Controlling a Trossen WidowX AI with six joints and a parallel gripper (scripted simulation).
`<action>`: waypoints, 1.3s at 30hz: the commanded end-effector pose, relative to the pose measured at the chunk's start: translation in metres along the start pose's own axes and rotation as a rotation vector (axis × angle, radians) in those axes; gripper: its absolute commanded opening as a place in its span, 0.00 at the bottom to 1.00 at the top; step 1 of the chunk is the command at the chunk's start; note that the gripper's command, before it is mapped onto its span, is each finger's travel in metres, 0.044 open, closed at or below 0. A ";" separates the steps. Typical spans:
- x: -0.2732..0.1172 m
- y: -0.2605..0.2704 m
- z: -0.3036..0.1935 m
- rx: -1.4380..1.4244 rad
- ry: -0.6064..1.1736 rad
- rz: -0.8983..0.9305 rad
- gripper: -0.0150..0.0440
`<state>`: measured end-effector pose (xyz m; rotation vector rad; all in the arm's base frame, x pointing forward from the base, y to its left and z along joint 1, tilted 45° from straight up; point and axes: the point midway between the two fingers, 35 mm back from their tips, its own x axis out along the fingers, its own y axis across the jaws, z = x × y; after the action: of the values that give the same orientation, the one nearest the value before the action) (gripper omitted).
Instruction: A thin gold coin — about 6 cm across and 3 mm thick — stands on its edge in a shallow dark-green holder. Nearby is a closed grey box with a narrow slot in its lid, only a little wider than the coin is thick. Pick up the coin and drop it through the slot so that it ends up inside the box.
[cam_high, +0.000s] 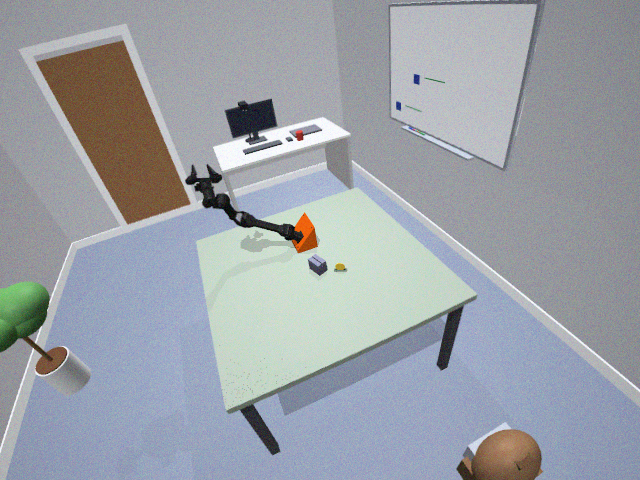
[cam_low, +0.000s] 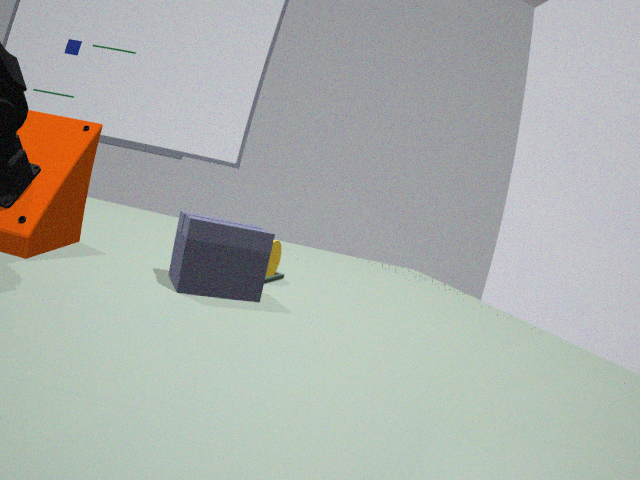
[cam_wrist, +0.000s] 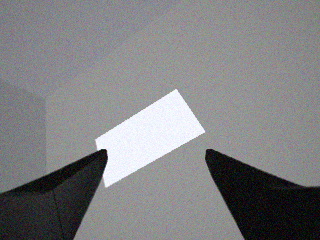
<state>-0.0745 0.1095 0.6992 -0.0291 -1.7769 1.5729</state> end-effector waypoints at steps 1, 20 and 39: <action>0.000 -0.001 -0.002 0.009 0.002 -0.005 0.89; -0.081 -0.034 -0.244 0.445 0.435 -0.477 0.53; -0.252 0.077 -0.457 0.812 1.140 -0.806 0.53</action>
<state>0.2865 0.3766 0.5397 0.1856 -0.3093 1.2017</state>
